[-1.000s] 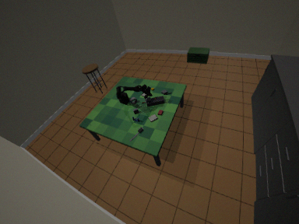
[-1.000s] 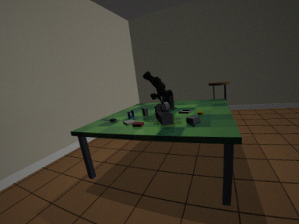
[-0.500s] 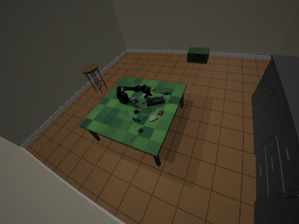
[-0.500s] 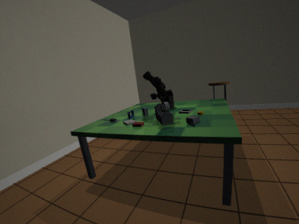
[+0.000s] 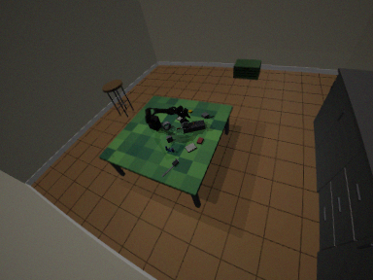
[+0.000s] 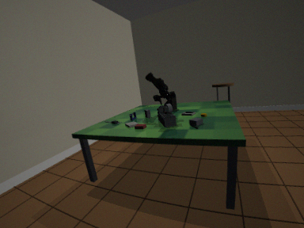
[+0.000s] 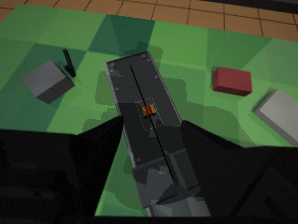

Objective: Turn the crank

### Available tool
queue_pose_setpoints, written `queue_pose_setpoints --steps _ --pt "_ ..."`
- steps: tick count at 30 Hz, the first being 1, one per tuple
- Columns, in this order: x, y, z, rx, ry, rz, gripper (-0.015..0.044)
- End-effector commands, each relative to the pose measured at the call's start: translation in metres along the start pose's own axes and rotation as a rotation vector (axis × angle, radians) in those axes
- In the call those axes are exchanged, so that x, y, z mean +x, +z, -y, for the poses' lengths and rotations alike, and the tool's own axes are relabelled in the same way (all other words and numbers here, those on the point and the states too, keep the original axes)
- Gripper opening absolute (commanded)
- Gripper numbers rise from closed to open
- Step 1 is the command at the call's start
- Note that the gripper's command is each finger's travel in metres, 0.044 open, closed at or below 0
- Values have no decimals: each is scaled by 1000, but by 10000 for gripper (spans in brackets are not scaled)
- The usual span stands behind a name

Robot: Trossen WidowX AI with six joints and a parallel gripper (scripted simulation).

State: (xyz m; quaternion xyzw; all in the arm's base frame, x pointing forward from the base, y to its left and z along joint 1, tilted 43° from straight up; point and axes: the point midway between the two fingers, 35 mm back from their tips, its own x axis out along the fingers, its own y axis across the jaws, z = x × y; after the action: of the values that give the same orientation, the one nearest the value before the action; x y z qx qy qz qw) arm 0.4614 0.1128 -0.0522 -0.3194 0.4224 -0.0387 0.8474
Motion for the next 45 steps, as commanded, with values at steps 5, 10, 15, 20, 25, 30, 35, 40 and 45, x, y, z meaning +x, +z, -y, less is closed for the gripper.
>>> queue_pose_setpoints --steps 5,10,15,20,25,30,35,40,45 --pt "0 0 0 0 -1 0 440" --pt "0 0 0 0 -1 0 309" --pt "0 0 0 0 -1 0 177" --pt "0 0 0 0 -1 0 46" --pt "0 0 0 0 -1 0 0" --pt "0 0 0 0 -1 0 0" --pt "0 0 0 0 0 0 0" --pt "0 0 0 0 0 0 0" --pt "0 0 0 0 0 0 105"
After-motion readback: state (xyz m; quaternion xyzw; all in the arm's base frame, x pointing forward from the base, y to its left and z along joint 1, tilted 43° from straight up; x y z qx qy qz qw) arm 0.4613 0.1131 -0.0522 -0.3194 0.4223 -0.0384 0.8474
